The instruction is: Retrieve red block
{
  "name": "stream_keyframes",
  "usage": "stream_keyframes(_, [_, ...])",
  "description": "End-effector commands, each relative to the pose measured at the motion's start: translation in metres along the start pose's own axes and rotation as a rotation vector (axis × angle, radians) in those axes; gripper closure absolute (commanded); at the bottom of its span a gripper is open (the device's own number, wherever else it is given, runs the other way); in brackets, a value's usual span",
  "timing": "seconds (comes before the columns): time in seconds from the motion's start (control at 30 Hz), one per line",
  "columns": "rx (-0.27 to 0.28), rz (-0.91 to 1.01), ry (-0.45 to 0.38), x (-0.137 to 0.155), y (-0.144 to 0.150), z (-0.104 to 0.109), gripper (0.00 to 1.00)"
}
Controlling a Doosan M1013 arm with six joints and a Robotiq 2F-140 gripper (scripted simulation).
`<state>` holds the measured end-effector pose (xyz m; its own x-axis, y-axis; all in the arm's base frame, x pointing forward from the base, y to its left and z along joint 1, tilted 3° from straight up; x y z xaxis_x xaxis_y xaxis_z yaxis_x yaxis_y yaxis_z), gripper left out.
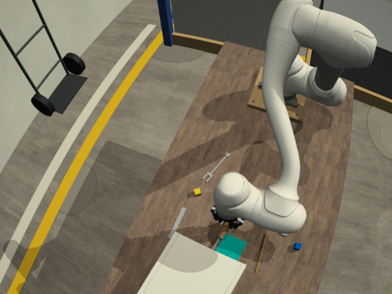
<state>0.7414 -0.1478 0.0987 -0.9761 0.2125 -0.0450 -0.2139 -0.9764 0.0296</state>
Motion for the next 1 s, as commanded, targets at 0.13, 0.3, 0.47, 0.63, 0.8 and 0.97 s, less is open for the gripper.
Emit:
stream_keyframes(0.13, [0.002,0.003,-0.001,0.021,-0.003,0.001,1.00])
stream_keyframes(0.3, [0.002,0.003,-0.001,0.032,-0.003,0.001,1.00])
stream_keyframes(0.47, [0.002,0.003,-0.001,0.044,-0.004,0.001,1.00])
stream_keyframes(0.63, [0.002,0.003,-0.001,0.059,-0.004,0.001,1.00])
stream_keyframes(0.8, [0.002,0.003,-0.001,0.075,-0.005,0.001,1.00])
stream_keyframes(0.97, [0.002,0.003,-0.001,0.084,-0.005,0.001,1.00])
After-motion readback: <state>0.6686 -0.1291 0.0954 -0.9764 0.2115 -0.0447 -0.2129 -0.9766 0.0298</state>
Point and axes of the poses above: the point where the finger pads meet when closed, its own z axis back along the fingers, its own y axis across the jaws, x = y × z, the point moved 6 cm from there along z, back along the fingers, and after that the axes turned 2 degrees about z, right-handed, at the moved point
